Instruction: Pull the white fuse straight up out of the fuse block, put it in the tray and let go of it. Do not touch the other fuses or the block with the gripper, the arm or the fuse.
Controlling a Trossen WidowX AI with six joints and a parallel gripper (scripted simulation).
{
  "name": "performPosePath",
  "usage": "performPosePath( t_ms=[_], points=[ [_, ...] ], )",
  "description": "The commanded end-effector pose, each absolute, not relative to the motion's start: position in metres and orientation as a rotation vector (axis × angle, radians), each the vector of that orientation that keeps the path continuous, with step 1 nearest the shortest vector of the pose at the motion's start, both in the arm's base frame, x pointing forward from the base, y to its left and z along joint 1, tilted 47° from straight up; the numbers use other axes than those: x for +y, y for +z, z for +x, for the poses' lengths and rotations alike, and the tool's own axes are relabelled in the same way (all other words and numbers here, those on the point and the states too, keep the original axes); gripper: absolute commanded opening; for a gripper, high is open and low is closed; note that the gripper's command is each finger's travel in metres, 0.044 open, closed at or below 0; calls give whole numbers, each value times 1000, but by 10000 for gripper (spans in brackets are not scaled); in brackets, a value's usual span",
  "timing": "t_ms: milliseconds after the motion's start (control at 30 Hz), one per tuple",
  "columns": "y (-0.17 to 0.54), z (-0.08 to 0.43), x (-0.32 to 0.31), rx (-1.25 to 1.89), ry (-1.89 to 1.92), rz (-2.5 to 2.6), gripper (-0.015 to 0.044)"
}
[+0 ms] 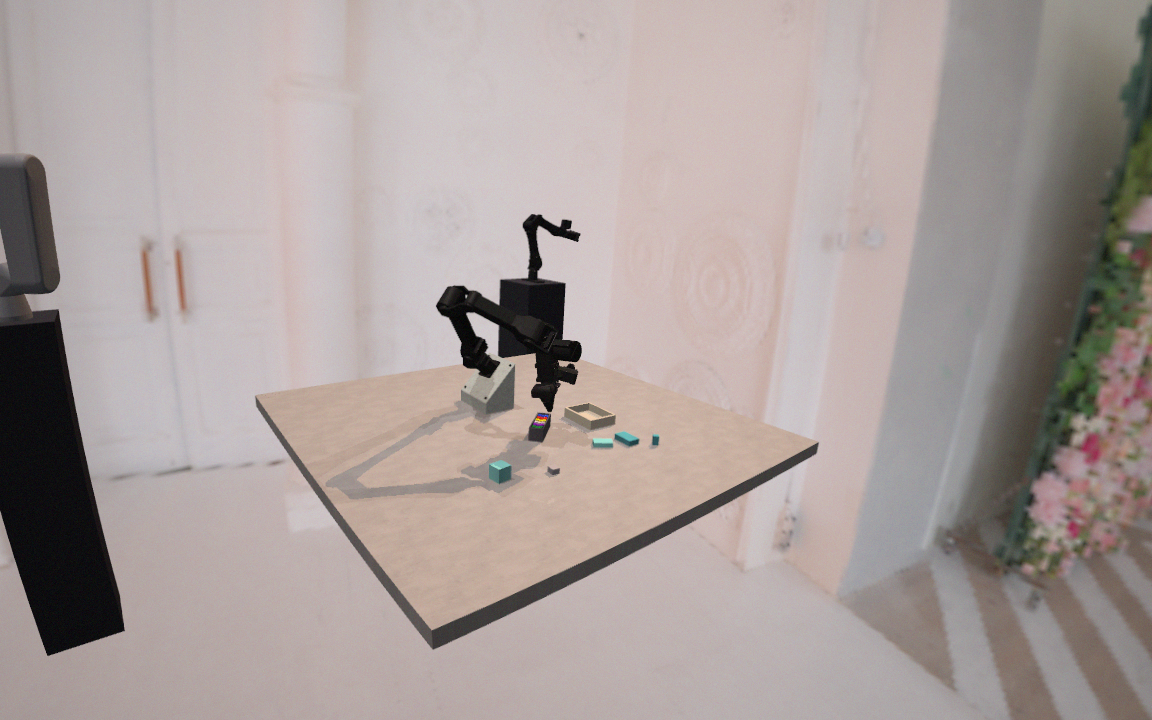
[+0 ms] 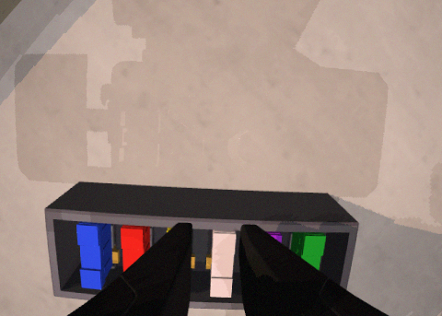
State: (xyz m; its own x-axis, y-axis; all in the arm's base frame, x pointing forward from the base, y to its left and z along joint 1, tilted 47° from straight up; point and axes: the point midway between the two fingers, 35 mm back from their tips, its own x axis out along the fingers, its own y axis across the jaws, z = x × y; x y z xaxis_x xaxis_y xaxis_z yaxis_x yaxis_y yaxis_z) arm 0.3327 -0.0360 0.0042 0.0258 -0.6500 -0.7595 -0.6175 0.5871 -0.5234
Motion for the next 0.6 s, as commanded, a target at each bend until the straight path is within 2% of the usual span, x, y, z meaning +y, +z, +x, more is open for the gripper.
performPosePath(
  t_ms=[0, 567],
  points=[
    [20, 319, -50, 1739, -124, -1117, 66],
    [11, 316, -55, 1739, -123, -1117, 66]
  ],
)
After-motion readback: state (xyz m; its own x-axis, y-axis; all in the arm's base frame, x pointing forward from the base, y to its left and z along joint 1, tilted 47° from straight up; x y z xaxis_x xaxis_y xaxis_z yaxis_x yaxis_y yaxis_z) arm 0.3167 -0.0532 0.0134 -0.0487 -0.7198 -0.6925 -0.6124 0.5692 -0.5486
